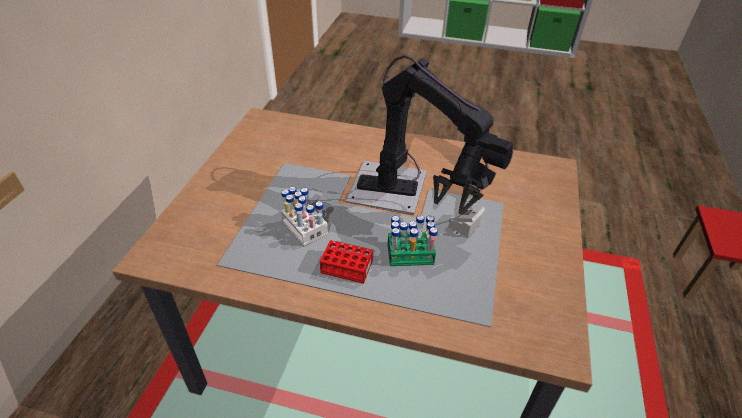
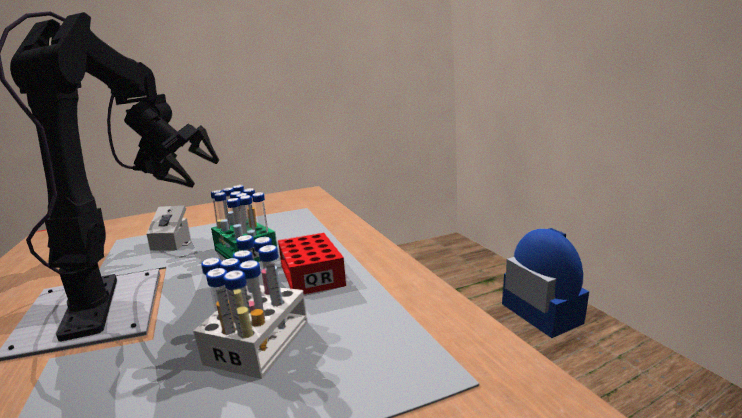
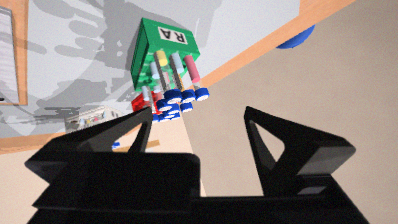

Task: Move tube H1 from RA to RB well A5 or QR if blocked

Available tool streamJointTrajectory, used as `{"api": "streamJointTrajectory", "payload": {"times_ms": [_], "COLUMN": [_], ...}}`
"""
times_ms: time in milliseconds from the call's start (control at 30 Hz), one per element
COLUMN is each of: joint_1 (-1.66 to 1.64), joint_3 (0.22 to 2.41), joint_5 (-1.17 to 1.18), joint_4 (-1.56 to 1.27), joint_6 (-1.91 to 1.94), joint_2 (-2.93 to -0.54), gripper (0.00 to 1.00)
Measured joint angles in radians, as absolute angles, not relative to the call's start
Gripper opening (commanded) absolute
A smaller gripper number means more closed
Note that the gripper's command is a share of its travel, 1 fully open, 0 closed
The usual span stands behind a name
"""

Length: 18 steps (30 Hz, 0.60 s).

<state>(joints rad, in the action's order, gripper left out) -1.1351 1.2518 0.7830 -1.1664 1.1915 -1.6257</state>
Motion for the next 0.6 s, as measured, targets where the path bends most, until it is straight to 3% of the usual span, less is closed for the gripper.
{"api": "streamJointTrajectory", "payload": {"times_ms": [533,567,600], "joint_1": [-1.135,-1.135,-1.134], "joint_3": [1.252,1.252,1.255], "joint_5": [0.783,0.783,0.780], "joint_4": [-1.166,-1.166,-1.171], "joint_6": [1.192,1.192,1.188], "joint_2": [-1.626,-1.626,-1.627], "gripper": [1.00,0.30,0.30]}}
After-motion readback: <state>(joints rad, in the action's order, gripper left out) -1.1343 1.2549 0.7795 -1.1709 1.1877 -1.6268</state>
